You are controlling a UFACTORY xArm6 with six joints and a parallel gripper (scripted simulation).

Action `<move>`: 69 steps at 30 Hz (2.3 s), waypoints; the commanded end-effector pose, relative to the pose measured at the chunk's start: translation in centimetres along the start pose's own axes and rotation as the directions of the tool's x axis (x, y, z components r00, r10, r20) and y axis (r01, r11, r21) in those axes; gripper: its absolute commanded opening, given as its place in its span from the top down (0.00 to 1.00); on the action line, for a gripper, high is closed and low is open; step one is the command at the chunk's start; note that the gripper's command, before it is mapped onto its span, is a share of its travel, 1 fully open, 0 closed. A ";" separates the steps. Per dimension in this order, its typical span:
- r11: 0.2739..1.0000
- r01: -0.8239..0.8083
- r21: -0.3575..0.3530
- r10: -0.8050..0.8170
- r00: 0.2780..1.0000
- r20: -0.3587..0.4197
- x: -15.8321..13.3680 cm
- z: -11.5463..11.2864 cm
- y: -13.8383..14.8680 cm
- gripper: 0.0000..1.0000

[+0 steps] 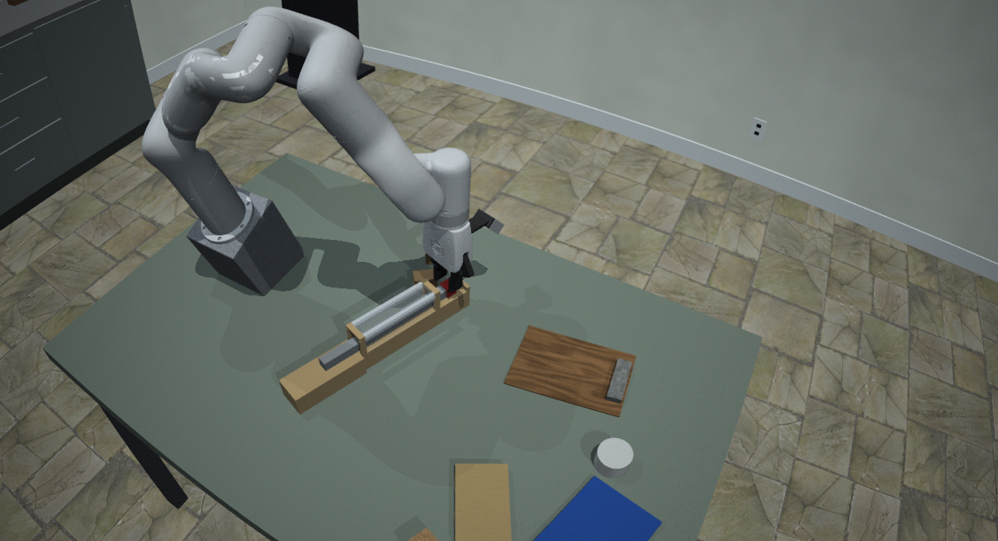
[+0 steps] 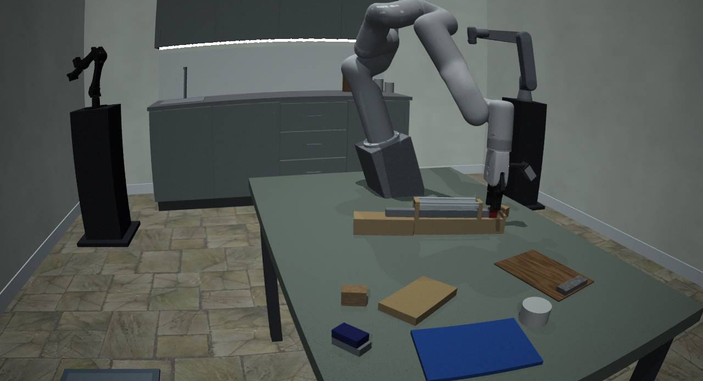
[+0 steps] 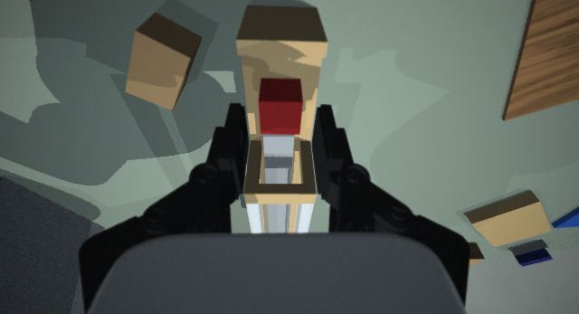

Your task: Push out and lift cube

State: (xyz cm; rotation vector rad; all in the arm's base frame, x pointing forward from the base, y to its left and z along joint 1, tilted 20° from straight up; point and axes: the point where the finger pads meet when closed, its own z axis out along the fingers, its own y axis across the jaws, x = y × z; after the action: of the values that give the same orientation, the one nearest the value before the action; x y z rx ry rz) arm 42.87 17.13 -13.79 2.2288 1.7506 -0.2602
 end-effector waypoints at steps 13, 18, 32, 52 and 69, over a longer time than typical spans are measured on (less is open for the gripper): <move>1.000 0.000 -0.003 0.000 1.000 -0.002 0.1 2.3 0.1 0.57; 1.000 0.000 -0.003 0.000 1.000 -0.002 0.1 2.3 0.1 0.57; 1.000 0.000 -0.003 0.000 1.000 -0.002 0.1 2.3 0.1 1.00; 1.000 0.000 -0.003 0.000 1.000 -0.002 0.1 2.3 0.1 1.00; 1.000 0.000 -0.003 0.000 1.000 -0.002 0.1 -1.3 0.1 1.00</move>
State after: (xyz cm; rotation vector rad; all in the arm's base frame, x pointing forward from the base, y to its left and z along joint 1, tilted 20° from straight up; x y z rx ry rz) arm 42.83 16.67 -14.97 2.2283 1.7502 -0.2647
